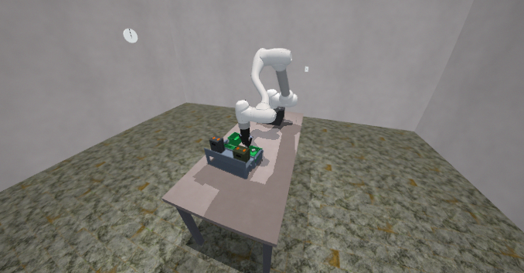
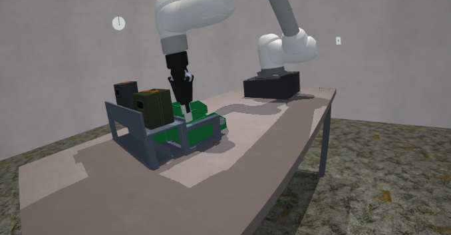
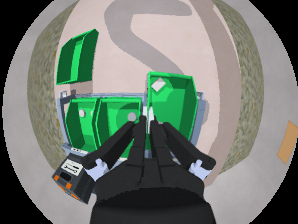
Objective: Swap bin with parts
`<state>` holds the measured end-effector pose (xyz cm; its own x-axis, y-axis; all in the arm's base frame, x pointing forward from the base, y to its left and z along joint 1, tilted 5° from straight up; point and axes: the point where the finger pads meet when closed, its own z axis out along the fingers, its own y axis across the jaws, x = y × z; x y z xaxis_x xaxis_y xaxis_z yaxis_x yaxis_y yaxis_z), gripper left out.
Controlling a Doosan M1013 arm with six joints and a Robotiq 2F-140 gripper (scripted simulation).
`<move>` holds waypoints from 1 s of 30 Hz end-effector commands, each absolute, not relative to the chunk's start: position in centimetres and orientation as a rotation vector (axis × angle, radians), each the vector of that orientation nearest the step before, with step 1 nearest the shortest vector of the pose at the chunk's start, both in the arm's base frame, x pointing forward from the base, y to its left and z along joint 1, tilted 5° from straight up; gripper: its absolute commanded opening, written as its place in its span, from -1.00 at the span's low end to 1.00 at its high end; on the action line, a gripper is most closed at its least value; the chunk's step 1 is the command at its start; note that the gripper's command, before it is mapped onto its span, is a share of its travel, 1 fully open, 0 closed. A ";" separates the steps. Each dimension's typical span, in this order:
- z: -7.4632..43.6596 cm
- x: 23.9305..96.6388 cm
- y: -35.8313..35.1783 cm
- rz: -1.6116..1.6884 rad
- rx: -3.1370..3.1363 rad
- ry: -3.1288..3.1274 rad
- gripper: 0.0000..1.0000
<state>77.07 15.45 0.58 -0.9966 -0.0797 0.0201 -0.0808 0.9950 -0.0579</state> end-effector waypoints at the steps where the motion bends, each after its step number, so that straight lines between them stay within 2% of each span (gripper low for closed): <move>1: 0.6 77.5 15.2 0.098 0.129 -3.120 -0.80; 30: 0.7 78.1 15.2 0.100 0.130 -3.124 -0.80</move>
<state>77.98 15.48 0.63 -0.9967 -0.0805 0.0126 -0.0811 0.9949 -0.0594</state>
